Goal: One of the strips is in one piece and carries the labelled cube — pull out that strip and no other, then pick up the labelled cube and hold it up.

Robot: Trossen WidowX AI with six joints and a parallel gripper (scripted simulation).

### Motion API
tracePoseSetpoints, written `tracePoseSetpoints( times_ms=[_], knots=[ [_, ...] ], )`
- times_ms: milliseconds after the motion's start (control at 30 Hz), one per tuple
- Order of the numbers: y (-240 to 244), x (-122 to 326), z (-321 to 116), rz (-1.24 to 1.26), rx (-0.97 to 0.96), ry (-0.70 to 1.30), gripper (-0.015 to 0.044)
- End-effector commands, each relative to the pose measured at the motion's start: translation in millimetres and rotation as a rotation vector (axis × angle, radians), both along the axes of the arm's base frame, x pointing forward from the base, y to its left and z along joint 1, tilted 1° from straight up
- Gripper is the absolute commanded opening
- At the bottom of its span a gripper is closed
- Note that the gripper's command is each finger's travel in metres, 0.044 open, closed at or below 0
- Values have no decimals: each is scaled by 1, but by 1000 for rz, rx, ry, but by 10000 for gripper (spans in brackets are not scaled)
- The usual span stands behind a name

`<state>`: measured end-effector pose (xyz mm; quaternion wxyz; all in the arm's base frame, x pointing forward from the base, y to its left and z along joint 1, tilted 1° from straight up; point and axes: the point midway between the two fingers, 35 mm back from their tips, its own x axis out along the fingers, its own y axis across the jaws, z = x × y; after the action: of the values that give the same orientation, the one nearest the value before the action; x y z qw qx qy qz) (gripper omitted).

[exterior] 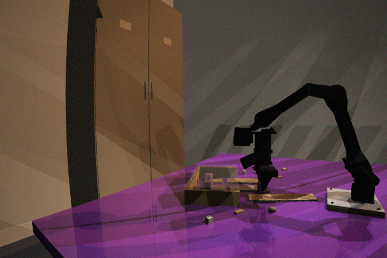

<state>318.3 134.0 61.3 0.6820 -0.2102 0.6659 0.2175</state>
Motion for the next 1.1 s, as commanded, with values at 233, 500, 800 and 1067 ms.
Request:
tracePoseSetpoints(
  times_ms=[233, 500, 800, 1067],
  knots=[
    [-11, -24, 13, -6, -4, 5, 0],
    [-17, -38, 13, -6, -4, 6, 0],
    [-17, -39, 49, -6, -4, 6, 0],
    [-17, -39, 49, -6, -4, 6, 0]
  ],
)
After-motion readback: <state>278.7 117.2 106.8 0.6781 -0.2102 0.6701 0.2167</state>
